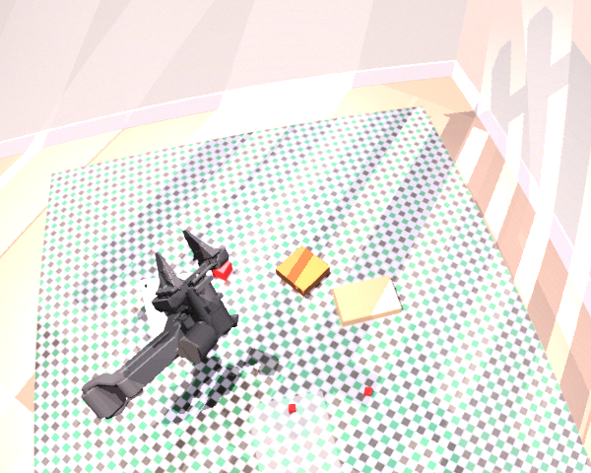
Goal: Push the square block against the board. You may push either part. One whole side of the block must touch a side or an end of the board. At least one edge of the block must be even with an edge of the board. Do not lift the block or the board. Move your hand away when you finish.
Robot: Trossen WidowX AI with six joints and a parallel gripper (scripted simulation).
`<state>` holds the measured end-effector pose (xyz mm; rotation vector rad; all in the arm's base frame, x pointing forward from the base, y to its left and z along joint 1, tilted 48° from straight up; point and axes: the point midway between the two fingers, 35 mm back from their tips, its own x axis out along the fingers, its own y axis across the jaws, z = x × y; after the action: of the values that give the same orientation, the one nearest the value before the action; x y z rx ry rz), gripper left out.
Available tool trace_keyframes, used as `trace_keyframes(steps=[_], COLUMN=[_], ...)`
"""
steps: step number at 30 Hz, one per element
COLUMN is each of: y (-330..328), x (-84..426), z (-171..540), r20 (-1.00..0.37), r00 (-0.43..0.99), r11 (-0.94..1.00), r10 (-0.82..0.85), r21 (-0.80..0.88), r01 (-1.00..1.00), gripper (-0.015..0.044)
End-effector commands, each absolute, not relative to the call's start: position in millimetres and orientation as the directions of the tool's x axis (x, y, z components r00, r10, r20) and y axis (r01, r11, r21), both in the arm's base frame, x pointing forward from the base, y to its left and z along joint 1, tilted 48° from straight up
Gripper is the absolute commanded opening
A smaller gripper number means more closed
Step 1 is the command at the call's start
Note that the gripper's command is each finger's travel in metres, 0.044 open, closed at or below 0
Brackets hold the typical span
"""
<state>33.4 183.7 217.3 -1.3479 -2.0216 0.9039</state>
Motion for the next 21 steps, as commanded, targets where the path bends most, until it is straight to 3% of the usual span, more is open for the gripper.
trace_keyframes(steps=[1, 7, 15, 21], y=[183.7, 187.1, 199.6, 208.5], x=[33.4, 39.9, 65.3, 84.5], z=[217.3, 221.5, 232.6, 235.7], r20=[0.071, 0.087, 0.122, 0.122], r00=[-0.352, -0.329, -0.244, -0.185], r11=[0.274, 0.259, 0.199, 0.149], r10=[0.933, 0.94, 0.962, 0.975], r21=[-0.775, -0.811, -0.925, -0.979], r01=[0.569, 0.525, 0.325, 0.14], gripper=[0.0374, 0.0216, 0.0006, 0.0])
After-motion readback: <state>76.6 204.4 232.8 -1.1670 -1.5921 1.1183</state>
